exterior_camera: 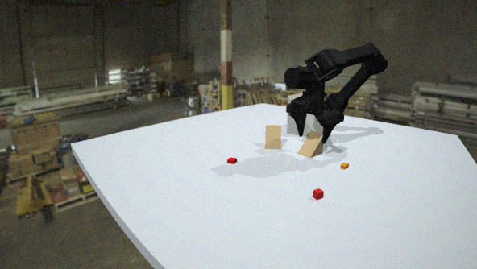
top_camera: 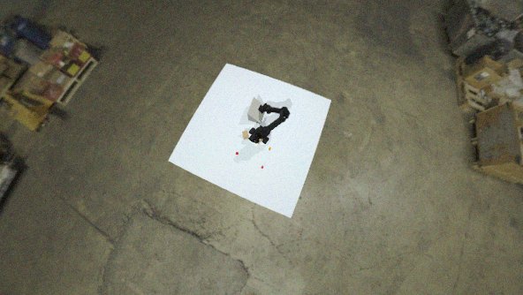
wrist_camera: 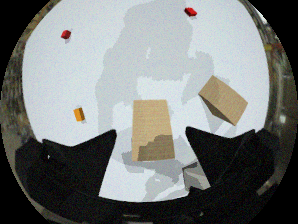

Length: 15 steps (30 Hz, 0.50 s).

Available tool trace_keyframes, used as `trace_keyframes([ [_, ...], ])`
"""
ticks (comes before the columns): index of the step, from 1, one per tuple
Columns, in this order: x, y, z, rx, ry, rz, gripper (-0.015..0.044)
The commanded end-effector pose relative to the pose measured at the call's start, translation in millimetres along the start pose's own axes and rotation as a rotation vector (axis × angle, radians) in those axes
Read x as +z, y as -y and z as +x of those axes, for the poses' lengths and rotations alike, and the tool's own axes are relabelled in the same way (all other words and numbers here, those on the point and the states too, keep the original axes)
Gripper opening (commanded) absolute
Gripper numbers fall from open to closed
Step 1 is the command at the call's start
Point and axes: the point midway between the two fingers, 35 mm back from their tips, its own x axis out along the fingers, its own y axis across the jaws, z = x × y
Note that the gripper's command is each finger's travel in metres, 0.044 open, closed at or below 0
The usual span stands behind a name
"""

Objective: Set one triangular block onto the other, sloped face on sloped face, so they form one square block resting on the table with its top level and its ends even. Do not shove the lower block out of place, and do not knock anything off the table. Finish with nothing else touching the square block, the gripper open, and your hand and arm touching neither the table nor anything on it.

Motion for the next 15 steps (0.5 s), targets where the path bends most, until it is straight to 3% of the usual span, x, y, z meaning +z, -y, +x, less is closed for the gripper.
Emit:
trace_keyframes([
  [1,-2.6,-0.6,7.9,0.003,-0.008,0.003,0.044],
  [15,-6.5,0.0,30.2,0.007,-0.009,0.003,0.044],
])
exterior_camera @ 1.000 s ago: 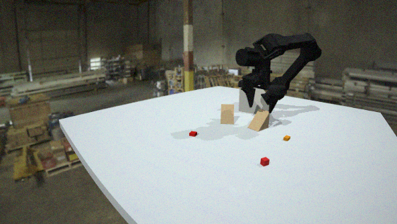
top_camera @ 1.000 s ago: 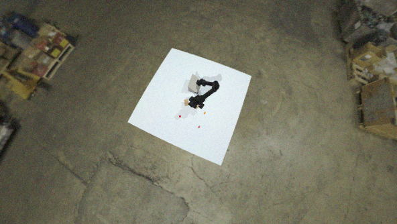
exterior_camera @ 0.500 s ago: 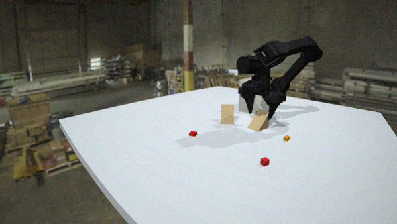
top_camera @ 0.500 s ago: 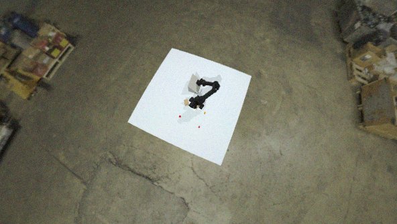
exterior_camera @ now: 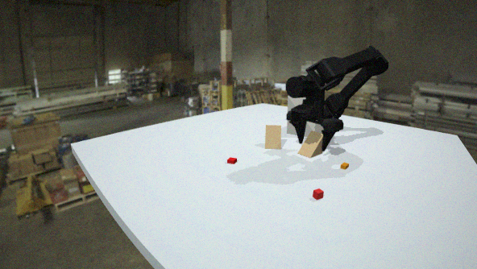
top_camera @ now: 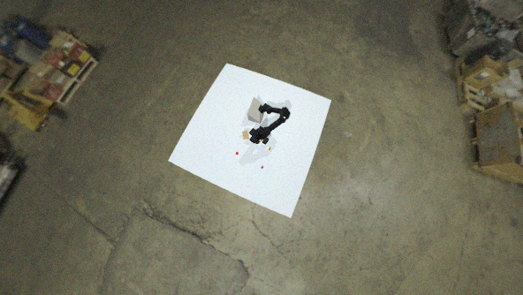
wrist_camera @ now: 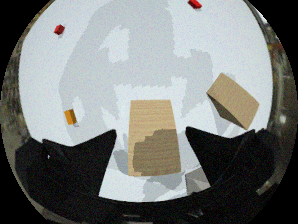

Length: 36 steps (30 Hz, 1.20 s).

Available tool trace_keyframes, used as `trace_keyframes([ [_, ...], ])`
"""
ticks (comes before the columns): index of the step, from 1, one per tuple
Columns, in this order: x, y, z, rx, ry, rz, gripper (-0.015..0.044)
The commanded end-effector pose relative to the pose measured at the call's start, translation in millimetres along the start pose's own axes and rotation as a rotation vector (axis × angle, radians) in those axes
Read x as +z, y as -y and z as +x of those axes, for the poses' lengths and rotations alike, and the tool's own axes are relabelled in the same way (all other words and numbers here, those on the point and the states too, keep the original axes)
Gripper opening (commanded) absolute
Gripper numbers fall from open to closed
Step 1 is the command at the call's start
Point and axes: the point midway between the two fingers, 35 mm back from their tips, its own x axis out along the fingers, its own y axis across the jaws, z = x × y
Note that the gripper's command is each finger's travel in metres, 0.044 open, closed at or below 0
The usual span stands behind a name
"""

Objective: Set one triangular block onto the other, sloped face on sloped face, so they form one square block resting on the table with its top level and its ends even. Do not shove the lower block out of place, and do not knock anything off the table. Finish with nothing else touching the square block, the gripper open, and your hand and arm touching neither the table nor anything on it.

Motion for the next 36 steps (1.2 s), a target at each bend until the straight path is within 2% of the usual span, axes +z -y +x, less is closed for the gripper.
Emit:
trace_keyframes([
  [1,-3.4,-0.5,7.7,0.004,-0.008,0.003,0.044],
  [7,-5.1,-0.3,14.6,0.005,-0.009,0.003,0.044],
  [14,-5.1,-0.3,14.6,0.005,-0.009,0.003,0.0256],
  [22,-5.1,-0.3,14.6,0.005,-0.009,0.003,0.0203],
  [30,-4.1,0.3,0.3,0.004,-0.008,0.002,0.0],
  [36,-4.0,0.8,-16.2,0.003,-0.007,0.002,0.0],
])
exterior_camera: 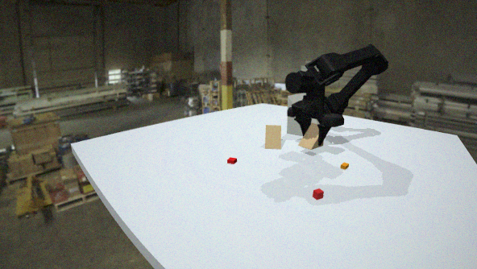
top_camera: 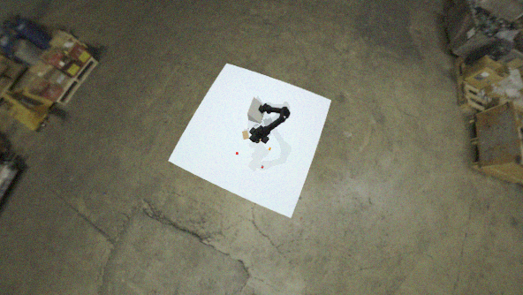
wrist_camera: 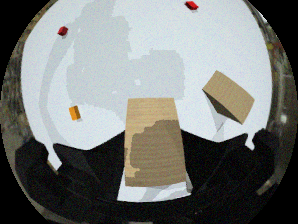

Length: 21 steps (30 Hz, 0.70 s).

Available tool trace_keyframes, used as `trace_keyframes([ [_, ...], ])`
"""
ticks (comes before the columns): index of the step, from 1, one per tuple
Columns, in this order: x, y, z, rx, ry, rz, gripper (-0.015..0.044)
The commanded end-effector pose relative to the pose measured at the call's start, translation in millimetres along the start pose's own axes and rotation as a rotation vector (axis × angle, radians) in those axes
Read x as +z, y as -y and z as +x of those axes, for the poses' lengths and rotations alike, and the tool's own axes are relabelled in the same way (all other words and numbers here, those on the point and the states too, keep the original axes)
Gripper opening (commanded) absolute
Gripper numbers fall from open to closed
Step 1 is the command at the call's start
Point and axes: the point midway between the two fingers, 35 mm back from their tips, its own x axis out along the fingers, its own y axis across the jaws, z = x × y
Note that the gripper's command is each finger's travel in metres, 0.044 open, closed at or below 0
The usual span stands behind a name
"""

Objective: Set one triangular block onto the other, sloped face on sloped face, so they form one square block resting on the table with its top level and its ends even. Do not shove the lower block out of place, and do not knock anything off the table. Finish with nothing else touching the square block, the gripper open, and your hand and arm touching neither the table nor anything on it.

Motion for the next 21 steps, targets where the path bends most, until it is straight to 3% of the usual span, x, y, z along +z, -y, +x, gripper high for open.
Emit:
trace_keyframes([
  [1,-0.3,-0.3,-4.3,-0.004,-0.001,-0.006,0.0],
  [21,0.4,-0.7,-2.2,0.002,0.001,-0.423,0.0],
])
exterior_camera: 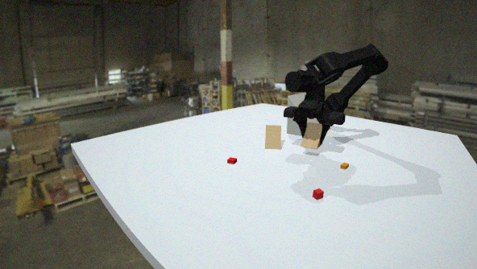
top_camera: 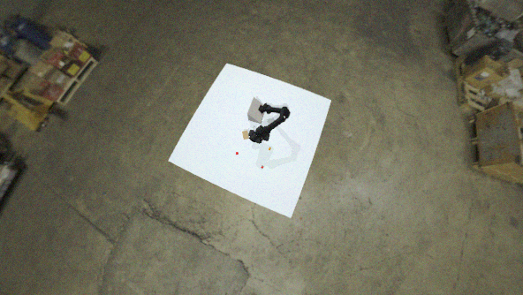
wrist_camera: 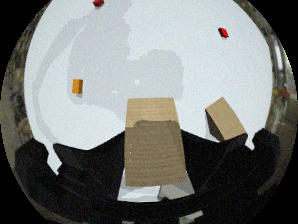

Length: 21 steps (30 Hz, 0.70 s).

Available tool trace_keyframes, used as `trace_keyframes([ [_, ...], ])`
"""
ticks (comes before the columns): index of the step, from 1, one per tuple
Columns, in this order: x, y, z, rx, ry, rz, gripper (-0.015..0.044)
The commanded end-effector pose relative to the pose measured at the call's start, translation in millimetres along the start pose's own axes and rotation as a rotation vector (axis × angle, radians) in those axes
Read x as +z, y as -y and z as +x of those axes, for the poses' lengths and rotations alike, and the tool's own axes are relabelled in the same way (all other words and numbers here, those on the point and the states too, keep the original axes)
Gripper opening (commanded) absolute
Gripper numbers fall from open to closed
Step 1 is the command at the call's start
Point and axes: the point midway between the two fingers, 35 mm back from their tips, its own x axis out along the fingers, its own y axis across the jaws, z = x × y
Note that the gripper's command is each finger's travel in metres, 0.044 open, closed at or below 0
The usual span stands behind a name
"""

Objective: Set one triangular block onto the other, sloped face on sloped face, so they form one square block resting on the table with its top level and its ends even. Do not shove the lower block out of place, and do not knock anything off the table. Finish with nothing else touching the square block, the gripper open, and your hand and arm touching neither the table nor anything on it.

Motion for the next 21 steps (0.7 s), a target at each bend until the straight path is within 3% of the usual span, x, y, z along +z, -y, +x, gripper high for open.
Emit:
trace_keyframes([
  [1,-0.1,-0.3,0.4,0.002,-0.001,-0.094,0.0],
  [21,-0.3,-0.9,0.5,0.005,-0.002,-0.626,0.0],
])
